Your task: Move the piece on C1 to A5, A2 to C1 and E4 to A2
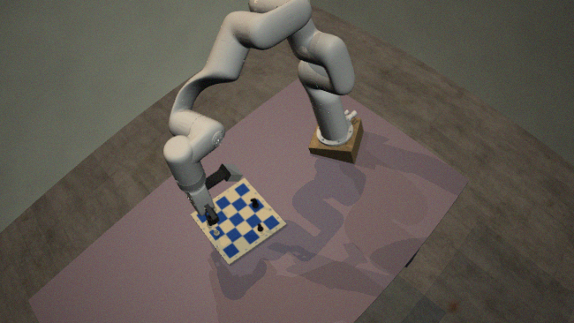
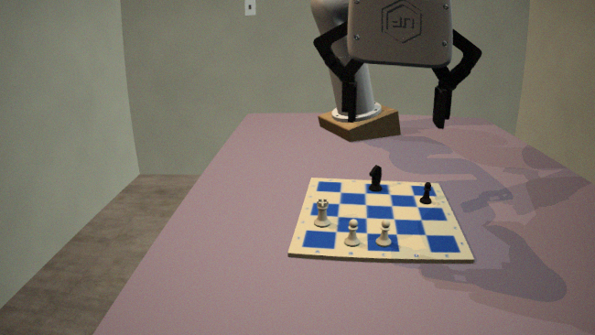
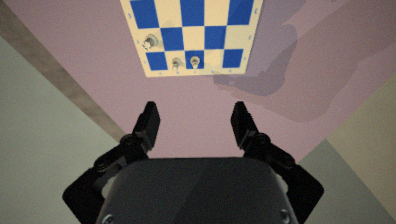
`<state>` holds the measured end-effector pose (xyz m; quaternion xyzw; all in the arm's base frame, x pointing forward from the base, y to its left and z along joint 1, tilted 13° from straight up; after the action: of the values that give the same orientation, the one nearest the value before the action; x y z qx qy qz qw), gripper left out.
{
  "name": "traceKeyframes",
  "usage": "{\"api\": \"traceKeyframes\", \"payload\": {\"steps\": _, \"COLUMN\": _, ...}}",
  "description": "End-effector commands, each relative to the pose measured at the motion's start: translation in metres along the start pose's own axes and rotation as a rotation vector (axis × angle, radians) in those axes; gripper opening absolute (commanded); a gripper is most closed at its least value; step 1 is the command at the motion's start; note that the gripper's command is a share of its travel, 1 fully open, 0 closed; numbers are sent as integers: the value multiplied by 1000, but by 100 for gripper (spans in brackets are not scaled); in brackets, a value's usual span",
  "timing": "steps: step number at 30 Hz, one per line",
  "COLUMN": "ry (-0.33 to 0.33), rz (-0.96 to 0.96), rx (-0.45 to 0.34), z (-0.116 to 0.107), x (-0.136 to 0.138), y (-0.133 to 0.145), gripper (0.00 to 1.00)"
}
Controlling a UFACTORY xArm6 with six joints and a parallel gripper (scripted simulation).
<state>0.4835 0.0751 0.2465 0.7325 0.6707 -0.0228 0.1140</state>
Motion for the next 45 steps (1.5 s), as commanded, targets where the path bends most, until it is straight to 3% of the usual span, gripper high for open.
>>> {"api": "traceKeyframes", "payload": {"steps": 1, "ry": 1, "rz": 1, "rx": -5, "z": -2, "x": 0, "y": 1, "gripper": 100}}
{"api": "traceKeyframes", "payload": {"steps": 12, "ry": 2, "rz": 130, "rx": -5, "z": 2, "x": 0, "y": 1, "gripper": 100}}
{"api": "traceKeyframes", "payload": {"steps": 25, "ry": 14, "rz": 855, "rx": 7, "z": 31, "x": -2, "y": 2, "gripper": 100}}
{"api": "traceKeyframes", "payload": {"steps": 27, "ry": 14, "rz": 855, "rx": 7, "z": 31, "x": -2, "y": 2, "gripper": 100}}
{"api": "traceKeyframes", "payload": {"steps": 28, "ry": 13, "rz": 1011, "rx": 8, "z": 33, "x": -2, "y": 2, "gripper": 100}}
{"api": "traceKeyframes", "payload": {"steps": 39, "ry": 8, "rz": 1553, "rx": 3, "z": 45, "x": -2, "y": 1, "gripper": 100}}
{"api": "traceKeyframes", "payload": {"steps": 41, "ry": 6, "rz": 1570, "rx": 1, "z": 45, "x": -1, "y": 1, "gripper": 100}}
{"api": "traceKeyframes", "payload": {"steps": 42, "ry": 6, "rz": 1570, "rx": 1, "z": 45, "x": -1, "y": 1, "gripper": 34}}
{"api": "traceKeyframes", "payload": {"steps": 45, "ry": 6, "rz": 1570, "rx": 1, "z": 45, "x": -1, "y": 1, "gripper": 34}}
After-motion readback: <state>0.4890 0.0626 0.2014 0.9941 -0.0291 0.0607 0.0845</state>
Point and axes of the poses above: the point where the finger pads meet when closed, its own z axis out along the fingers, its own x axis across the jaws, y = z × x, the point moved 8 cm from there along -z, back along the fingers, and after that the axes turned 2 degrees about z, right-handed, at the moved point
